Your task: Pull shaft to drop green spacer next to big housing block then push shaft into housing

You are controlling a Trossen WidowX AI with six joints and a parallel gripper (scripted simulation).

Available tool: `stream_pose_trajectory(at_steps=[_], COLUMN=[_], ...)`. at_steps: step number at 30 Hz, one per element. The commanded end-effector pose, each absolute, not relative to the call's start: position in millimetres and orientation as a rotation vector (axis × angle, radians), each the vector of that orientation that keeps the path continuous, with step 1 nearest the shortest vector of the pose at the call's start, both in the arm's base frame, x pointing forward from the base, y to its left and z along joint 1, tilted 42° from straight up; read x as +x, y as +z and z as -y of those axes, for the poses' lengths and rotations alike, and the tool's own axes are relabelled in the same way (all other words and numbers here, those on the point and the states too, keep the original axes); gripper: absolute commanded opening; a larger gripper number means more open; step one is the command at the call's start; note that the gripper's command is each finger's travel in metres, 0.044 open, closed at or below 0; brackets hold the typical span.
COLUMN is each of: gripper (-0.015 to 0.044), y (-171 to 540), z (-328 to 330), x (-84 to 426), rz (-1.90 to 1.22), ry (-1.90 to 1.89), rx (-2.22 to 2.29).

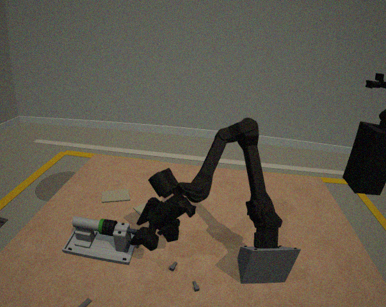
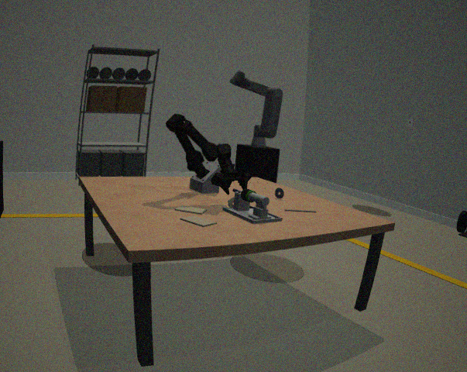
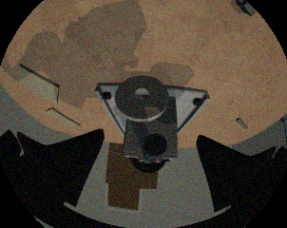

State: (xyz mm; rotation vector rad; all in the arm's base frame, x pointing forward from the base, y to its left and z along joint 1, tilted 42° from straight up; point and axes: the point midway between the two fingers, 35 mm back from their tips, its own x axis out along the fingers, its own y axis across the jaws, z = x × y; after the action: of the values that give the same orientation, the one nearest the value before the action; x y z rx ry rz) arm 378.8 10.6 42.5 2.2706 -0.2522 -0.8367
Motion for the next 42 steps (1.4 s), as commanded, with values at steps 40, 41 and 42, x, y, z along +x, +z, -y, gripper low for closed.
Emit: stream_pose_trajectory(at_steps=[40,41,42], gripper=[0.0361,0.0335,0.0309], y=[34,34,34], z=[-4,-4,-4], x=[392,392,392], rz=[0.252,0.252,0.252], ry=[-0.834,-0.834,-0.834], rx=[2.271,2.271,2.271])
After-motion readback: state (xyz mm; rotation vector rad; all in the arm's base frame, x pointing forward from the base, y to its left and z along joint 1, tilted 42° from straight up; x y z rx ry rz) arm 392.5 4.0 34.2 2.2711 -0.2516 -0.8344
